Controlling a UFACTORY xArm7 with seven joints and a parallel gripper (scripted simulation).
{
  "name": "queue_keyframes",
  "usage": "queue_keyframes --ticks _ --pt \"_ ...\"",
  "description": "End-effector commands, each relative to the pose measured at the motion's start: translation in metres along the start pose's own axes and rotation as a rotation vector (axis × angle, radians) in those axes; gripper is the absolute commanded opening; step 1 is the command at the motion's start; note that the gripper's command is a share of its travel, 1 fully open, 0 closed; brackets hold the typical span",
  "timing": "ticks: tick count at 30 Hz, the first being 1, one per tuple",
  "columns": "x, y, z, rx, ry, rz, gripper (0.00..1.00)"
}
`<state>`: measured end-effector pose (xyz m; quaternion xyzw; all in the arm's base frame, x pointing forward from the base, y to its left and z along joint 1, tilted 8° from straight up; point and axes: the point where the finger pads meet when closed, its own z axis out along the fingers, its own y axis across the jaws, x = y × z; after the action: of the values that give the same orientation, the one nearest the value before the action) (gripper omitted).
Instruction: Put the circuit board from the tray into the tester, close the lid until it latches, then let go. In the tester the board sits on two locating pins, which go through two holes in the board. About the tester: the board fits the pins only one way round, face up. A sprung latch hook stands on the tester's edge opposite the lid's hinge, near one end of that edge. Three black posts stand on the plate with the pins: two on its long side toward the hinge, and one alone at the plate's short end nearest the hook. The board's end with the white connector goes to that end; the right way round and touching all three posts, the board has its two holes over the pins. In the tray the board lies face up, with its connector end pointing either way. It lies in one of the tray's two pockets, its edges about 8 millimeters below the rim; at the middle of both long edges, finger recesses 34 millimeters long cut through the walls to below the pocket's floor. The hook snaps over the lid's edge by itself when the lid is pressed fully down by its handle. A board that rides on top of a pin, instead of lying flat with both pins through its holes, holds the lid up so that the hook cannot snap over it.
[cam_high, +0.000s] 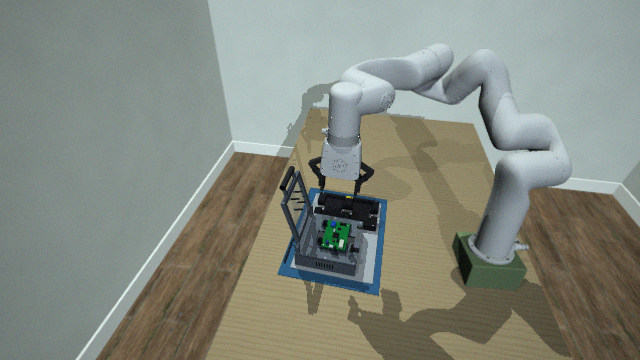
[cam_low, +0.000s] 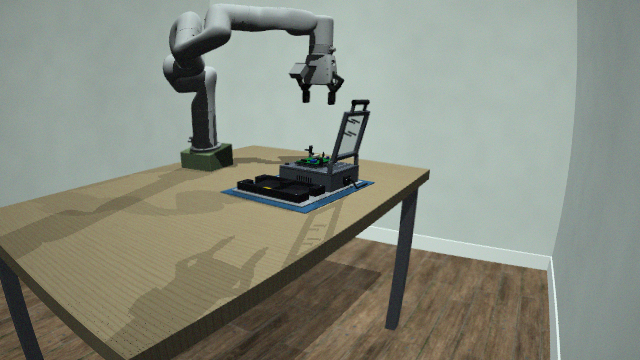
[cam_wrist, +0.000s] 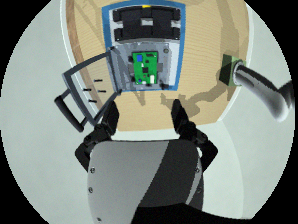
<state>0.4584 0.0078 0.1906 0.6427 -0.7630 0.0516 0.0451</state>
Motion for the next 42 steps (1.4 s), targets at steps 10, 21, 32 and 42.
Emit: queue_keyframes --ticks 10,21,32,42 --pt "0.001 0.000 -0.048 0.002 0.000 0.001 1.00" --pt "0.001 0.000 -0.056 0.002 0.000 0.001 1.00" --pt "0.001 0.000 -0.056 0.002 0.000 0.001 0.51" --pt "0.001 -0.005 -0.056 0.002 0.000 0.001 0.51"
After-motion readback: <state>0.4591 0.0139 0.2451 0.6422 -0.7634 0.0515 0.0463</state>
